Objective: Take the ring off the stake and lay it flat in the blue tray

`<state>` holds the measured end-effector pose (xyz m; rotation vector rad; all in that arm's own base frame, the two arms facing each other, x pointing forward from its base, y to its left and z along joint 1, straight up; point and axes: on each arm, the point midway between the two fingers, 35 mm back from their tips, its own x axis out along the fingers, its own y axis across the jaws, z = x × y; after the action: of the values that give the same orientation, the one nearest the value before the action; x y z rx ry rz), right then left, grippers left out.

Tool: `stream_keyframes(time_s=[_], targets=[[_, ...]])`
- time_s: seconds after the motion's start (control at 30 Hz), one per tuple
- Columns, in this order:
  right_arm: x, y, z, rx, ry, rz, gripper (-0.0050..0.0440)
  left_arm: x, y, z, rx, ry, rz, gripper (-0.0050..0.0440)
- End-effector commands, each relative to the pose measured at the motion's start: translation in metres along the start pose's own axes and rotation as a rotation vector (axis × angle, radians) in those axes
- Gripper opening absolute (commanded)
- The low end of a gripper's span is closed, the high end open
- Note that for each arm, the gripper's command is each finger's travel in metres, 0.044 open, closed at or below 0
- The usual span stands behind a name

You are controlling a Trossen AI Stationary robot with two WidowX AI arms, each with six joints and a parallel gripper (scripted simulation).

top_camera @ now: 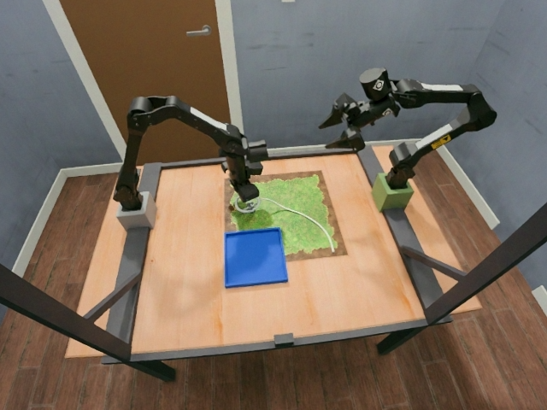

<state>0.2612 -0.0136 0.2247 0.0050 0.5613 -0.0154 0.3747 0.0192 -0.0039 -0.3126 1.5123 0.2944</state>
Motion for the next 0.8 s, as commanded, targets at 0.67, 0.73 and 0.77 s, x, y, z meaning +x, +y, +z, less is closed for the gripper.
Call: stream_keyframes(time_s=[0.67, 0.73, 0.77], targets=[[-0.002, 0.006, 0.006, -0.176, 0.039, 0.219, 0.044, -0.036, -0.004, 0.009, 0.0, -0.045, -0.019, -0.005], [-0.002, 0.006, 0.006, -0.176, 0.039, 0.219, 0.044, -0.036, -0.004, 0.009, 0.0, -0.045, -0.019, -0.005], [-0.002, 0.007, 0.006, -0.19, 0.04, 0.243, 0.044, -0.037, -0.004, 0.009, 0.0, -0.045, -0.019, -0.005]])
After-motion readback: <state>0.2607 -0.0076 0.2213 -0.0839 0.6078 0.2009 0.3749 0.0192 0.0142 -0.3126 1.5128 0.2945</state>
